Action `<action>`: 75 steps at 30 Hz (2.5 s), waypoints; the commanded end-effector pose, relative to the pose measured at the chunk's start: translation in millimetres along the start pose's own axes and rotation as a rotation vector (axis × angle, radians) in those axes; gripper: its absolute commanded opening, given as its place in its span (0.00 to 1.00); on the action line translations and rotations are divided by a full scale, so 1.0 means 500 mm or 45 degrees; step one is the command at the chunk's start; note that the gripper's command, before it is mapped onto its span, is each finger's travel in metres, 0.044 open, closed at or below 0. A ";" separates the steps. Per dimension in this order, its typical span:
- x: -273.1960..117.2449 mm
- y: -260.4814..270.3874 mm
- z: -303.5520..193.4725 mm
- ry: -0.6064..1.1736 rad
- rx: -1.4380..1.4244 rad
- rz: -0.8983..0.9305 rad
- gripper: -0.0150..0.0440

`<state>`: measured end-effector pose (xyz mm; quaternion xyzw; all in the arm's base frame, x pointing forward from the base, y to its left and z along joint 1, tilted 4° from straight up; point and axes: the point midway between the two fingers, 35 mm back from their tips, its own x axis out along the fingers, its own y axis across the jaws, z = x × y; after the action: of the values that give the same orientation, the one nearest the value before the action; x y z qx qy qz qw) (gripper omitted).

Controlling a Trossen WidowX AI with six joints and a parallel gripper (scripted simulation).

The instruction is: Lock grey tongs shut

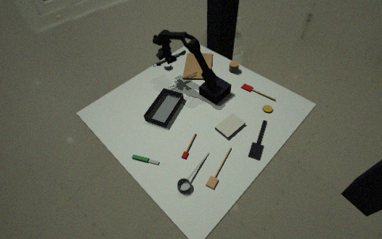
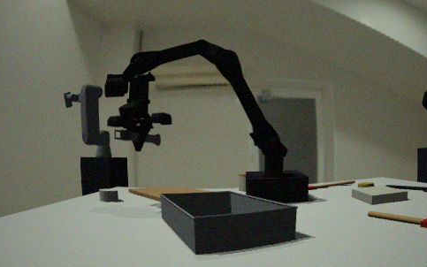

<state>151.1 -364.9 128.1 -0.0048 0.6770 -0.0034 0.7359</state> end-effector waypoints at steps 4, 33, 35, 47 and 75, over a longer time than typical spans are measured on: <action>0.001 -0.025 -0.088 0.009 -0.114 0.001 0.00; -0.002 -0.017 -0.476 0.027 -0.640 0.011 0.00; -0.002 -0.009 -0.501 0.027 -0.678 0.012 0.00; -0.003 0.017 -0.570 0.026 -0.781 0.016 0.00; 0.048 -0.026 -0.573 0.599 -0.910 -0.083 0.00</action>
<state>-132.3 -378.2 80.1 -0.2748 0.7697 0.2098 0.5367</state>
